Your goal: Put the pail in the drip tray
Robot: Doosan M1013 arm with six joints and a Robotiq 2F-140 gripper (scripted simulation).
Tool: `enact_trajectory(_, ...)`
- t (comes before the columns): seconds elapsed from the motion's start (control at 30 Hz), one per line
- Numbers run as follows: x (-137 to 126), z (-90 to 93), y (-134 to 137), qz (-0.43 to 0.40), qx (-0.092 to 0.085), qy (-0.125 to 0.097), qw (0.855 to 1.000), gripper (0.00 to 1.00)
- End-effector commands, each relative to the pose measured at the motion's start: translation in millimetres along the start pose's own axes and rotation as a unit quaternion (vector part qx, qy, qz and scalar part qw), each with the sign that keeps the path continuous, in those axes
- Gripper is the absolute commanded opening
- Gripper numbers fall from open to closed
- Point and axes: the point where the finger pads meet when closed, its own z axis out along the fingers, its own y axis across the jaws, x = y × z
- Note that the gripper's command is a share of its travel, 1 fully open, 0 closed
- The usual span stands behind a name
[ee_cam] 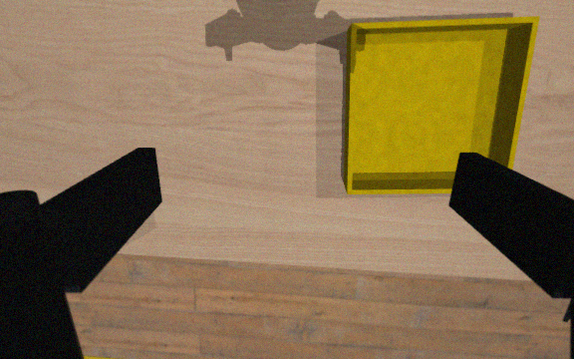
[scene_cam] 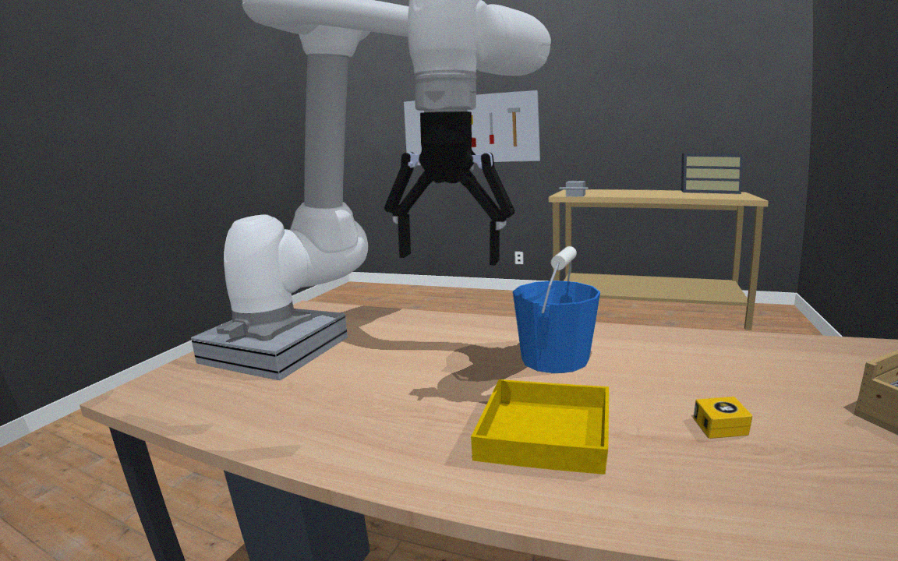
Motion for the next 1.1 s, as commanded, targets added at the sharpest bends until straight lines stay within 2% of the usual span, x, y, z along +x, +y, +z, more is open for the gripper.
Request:
enact_trajectory(0.0, 13, -1.5, 13, 0.004, 0.0, -0.004, 1.0, 1.0)
enact_trajectory(0.03, 40, -2.4, 33, 0.01, -0.002, -0.008, 1.0, 1.0)
enact_trajectory(0.13, 58, -2.8, 45, 0.014, -0.003, -0.01, 1.0, 1.0)
enact_trajectory(0.5, 176, -3.3, 104, 0.035, -0.014, -0.021, 0.999, 1.0)
enact_trajectory(0.57, 176, -3.3, 104, 0.035, -0.014, -0.021, 0.999, 1.0)
enact_trajectory(0.6, 207, -2.9, 115, 0.04, -0.017, -0.023, 0.999, 1.0)
enact_trajectory(0.7, 229, -2.5, 121, 0.044, -0.019, -0.024, 0.999, 1.0)
enact_trajectory(0.93, 312, -0.3, 139, 0.057, -0.028, -0.027, 0.998, 1.0)
enact_trajectory(1.07, 323, 0.1, 140, 0.058, -0.029, -0.027, 0.998, 1.0)
